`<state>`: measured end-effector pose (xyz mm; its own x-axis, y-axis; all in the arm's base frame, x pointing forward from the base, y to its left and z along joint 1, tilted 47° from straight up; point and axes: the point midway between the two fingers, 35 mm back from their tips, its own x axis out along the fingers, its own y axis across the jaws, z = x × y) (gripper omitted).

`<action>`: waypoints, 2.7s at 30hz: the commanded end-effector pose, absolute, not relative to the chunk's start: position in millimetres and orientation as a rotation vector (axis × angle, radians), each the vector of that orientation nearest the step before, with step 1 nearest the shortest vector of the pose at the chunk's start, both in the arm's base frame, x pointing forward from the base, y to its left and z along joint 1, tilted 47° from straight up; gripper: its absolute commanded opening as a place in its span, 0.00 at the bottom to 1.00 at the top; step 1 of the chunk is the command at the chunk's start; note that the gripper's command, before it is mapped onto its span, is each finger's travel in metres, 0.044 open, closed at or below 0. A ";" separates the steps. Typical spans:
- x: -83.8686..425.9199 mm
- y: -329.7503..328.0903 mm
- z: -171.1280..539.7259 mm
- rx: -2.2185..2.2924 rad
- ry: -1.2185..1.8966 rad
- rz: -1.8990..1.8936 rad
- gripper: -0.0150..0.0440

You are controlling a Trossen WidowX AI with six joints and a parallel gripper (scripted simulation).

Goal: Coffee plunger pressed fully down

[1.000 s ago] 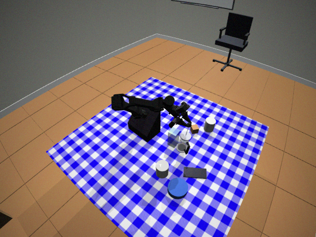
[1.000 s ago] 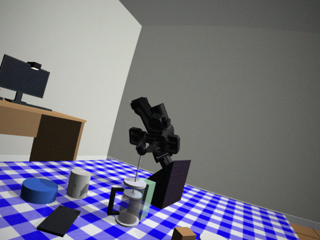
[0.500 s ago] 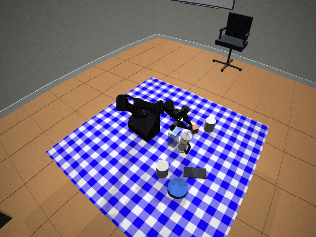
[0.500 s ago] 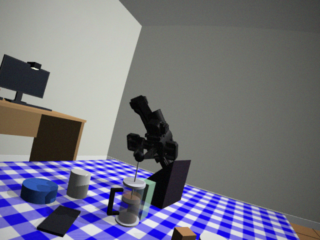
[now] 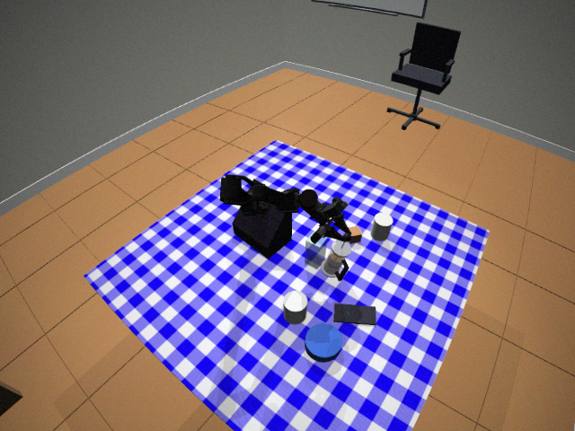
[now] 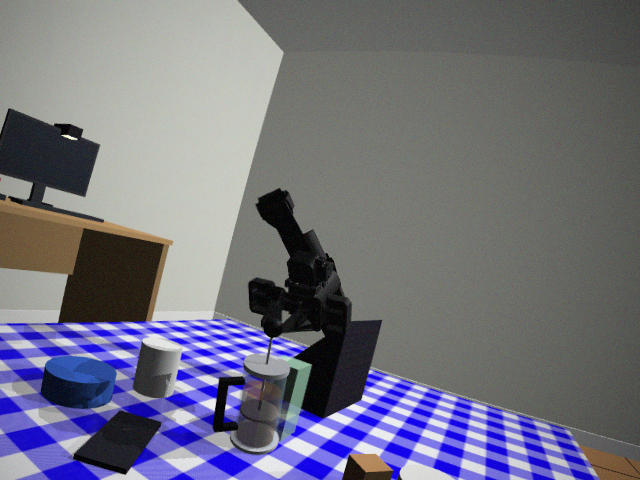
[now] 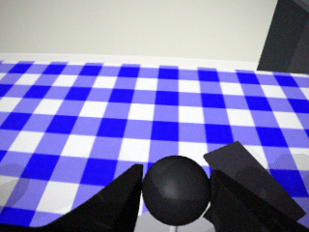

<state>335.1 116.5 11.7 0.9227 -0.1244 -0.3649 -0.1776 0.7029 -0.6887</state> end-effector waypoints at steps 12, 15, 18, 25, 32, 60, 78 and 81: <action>338.7 94.4 -9.7 -0.850 0.489 -0.012 0.46; 339.9 94.9 -9.8 -0.850 0.489 -0.012 0.46; 340.7 95.3 -10.0 -0.850 0.489 -0.012 0.46; 342.2 96.4 -10.4 -0.850 0.489 -0.013 0.46; 343.3 97.0 -10.8 -0.850 0.489 -0.013 0.46; 347.9 99.1 -11.7 -0.850 0.488 -0.013 0.46; 350.8 99.8 -12.2 -0.850 0.488 -0.013 0.46; 351.3 99.9 -12.2 -0.850 0.488 -0.013 0.46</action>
